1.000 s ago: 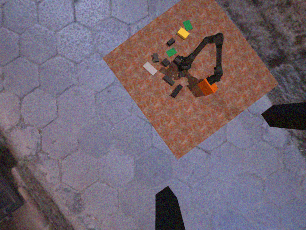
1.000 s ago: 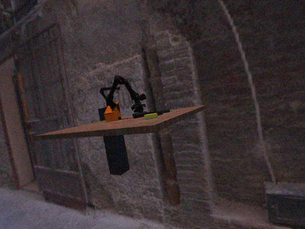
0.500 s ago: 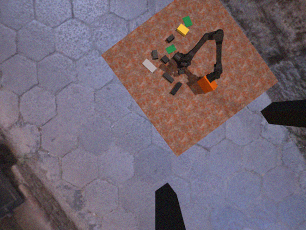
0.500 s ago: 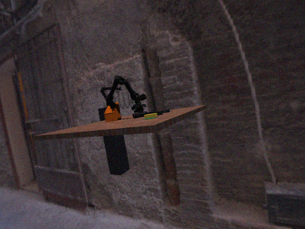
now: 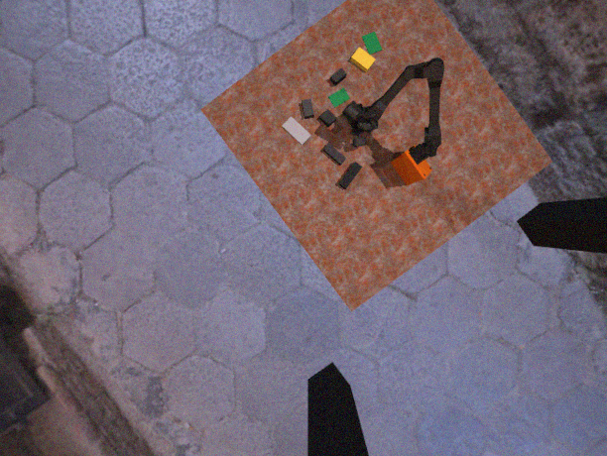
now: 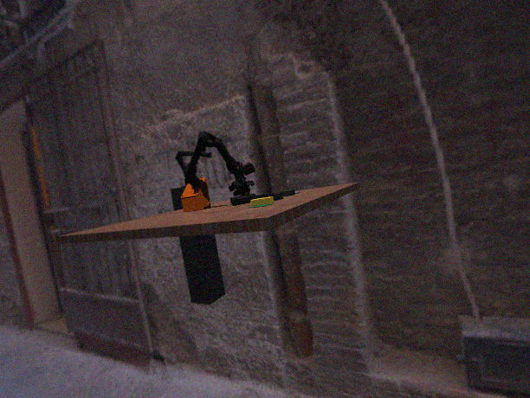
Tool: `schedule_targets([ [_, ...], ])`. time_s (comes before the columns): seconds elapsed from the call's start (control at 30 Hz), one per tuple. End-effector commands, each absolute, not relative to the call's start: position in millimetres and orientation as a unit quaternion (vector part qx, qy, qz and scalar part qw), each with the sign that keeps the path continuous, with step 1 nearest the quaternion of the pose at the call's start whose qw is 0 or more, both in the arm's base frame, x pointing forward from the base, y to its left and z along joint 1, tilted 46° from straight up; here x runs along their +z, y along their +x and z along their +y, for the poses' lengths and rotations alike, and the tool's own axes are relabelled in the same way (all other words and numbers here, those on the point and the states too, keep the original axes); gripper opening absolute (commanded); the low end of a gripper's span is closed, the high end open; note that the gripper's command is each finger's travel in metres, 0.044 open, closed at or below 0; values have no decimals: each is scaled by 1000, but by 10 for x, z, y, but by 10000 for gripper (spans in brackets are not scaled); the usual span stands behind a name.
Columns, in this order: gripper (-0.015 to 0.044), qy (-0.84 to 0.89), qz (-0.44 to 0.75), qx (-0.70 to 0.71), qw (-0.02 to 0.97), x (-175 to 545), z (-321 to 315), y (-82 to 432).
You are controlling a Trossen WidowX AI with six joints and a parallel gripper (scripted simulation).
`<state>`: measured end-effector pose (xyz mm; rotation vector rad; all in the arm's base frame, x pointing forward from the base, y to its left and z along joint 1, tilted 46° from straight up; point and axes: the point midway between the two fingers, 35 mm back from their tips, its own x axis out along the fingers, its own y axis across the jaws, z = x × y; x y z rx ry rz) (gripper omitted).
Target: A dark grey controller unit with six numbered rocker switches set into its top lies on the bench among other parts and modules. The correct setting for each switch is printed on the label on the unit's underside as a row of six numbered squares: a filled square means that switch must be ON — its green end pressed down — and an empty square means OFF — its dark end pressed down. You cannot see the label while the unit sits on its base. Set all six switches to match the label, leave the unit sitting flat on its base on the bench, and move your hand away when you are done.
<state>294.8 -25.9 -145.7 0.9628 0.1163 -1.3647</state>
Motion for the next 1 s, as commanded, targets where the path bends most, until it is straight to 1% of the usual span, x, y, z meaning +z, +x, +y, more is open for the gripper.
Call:
schedule_targets([
  [0.0, 0, 426, 50, -604, 672, -1441, -267, 2974],
  [0.67, 0, 426, 50, -604, 672, -1389, -315, 3144],
  [0.73, 0, 424, 57, -605, 671, -1378, -210, 3031],
  [0.83, 0, 426, 52, -604, 671, -1159, 82, 2896],
  [0.97, 0, 426, 49, -604, 672, -1097, 148, 2857],
])
